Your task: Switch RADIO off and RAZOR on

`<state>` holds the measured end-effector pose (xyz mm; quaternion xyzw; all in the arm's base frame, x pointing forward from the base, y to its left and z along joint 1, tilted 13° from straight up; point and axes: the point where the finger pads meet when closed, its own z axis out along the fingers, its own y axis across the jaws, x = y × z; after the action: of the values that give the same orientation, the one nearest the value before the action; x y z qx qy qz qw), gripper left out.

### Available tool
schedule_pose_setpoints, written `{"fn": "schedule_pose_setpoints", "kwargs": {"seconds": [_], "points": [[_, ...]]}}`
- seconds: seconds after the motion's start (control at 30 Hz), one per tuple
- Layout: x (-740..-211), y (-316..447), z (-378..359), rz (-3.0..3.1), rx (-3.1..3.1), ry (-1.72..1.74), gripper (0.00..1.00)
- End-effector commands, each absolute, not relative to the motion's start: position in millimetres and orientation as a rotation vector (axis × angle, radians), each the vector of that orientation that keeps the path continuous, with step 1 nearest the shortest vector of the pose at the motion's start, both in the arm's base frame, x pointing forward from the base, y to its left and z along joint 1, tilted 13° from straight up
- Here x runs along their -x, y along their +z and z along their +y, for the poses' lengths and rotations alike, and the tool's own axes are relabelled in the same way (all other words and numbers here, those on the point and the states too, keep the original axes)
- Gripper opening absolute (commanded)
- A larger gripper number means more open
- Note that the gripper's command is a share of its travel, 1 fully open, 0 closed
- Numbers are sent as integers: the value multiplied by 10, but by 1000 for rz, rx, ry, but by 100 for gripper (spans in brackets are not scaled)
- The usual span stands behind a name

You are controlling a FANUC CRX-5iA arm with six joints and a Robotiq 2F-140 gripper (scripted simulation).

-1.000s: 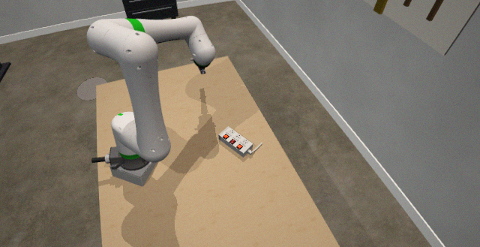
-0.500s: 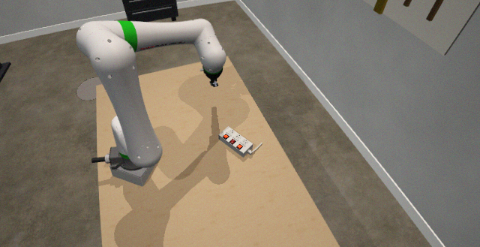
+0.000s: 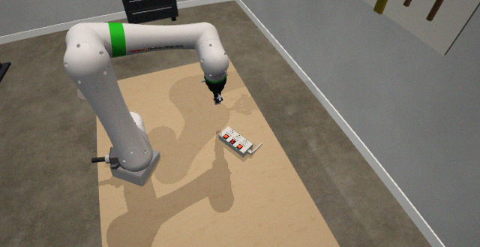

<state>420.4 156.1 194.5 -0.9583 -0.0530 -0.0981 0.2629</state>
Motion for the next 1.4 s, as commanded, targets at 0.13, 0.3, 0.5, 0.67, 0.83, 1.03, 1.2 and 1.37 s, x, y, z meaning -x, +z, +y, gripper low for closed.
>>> {"fn": "schedule_pose_setpoints", "kwargs": {"seconds": [0.13, 0.3, 0.5, 0.67, 0.83, 1.03, 1.2, 1.37], "points": [[-3903, 1920, 527, -146, 2716, -241, 0], [-3682, 1921, 73, -137, 2774, -213, 0], [-3524, 1927, -191, -129, 2808, -191, 0], [-3426, 1933, -337, -123, 2827, -176, 0], [-3423, 1933, -341, -123, 2828, -176, 0], [-3423, 1933, -341, -123, 2828, -176, 0], [-3423, 1933, -341, -123, 2828, -176, 0], [-3423, 1933, -341, -123, 2828, -176, 0]]}}
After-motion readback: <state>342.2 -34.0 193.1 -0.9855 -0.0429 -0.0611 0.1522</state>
